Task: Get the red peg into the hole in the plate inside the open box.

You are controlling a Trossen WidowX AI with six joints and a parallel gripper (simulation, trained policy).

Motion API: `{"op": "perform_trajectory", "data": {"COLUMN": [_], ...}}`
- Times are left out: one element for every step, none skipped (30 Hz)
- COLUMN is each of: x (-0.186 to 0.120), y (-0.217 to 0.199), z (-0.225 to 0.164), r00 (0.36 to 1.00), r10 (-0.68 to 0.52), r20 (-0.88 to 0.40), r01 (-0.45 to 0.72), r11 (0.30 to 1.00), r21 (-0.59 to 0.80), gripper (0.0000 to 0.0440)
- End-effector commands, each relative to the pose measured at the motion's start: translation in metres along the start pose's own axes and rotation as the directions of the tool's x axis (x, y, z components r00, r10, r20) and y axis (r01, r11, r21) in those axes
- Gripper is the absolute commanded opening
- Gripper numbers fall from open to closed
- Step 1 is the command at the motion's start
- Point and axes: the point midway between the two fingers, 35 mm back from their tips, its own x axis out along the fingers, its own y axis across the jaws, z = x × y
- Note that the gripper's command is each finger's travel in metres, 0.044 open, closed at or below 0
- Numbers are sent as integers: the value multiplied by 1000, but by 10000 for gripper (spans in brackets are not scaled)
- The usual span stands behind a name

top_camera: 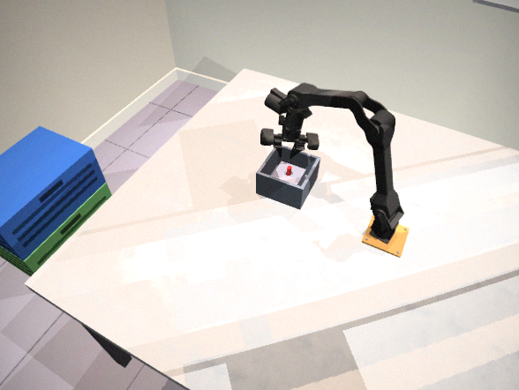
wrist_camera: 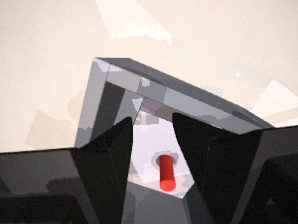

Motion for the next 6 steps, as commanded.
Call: {"op": "perform_trajectory", "data": {"x": [-2, -2, -3, -3, -4, -4], "y": [-5, -7, -8, -10, -11, -13], "z": [12, 15, 17, 19, 21, 24], "r00": [1000, 1000, 1000, 1000, 1000, 999], "r10": [-8, -10, -13, -15, -18, -21], "r20": [15, 18, 20, 22, 24, 26], "r01": [8, 10, 12, 15, 17, 20], "r11": [1000, 1000, 1000, 1000, 1000, 1000], "r21": [7, 9, 11, 13, 15, 17], "gripper": [159, 159, 160, 161, 162, 162]}}
